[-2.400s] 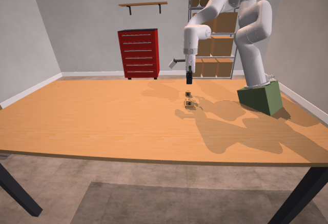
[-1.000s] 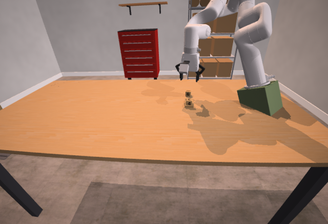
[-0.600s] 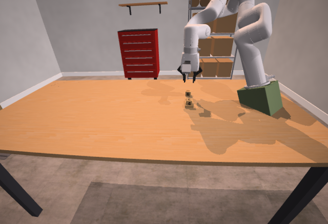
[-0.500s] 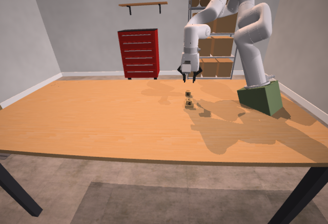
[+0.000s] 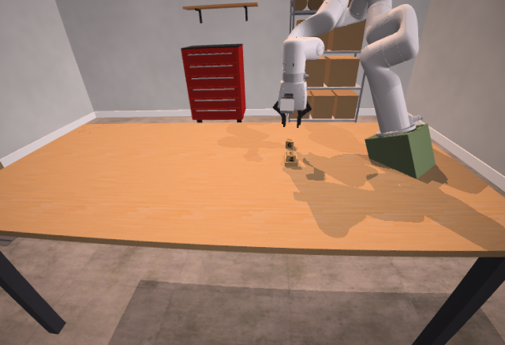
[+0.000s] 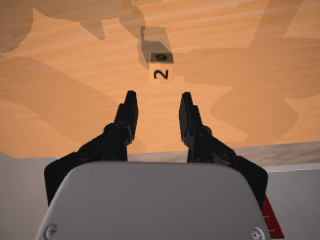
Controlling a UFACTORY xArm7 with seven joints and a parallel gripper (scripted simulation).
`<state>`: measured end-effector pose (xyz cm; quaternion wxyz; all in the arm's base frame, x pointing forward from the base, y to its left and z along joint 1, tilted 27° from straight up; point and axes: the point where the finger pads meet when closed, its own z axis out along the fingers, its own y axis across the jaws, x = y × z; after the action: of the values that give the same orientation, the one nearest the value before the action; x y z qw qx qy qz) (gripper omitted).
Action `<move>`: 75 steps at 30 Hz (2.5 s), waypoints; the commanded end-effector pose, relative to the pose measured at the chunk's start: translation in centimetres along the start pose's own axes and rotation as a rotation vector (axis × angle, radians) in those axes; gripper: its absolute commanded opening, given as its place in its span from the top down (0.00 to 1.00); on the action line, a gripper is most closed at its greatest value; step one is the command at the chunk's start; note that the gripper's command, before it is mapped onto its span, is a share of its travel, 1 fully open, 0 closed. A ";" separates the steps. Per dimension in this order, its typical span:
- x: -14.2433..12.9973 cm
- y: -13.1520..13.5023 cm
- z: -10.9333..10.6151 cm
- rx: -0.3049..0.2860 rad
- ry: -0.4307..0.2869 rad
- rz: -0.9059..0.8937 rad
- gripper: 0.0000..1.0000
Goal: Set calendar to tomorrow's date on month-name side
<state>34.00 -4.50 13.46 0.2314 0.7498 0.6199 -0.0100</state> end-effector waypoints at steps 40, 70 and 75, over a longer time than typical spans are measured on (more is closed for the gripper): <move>0.0 0.1 2.2 -0.002 0.001 0.000 0.51; -0.1 0.1 5.0 -0.002 0.001 0.000 0.51; -0.1 0.1 5.1 -0.002 0.001 0.000 0.51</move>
<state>35.41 -6.43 8.97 0.2315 0.7497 0.6198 -0.0099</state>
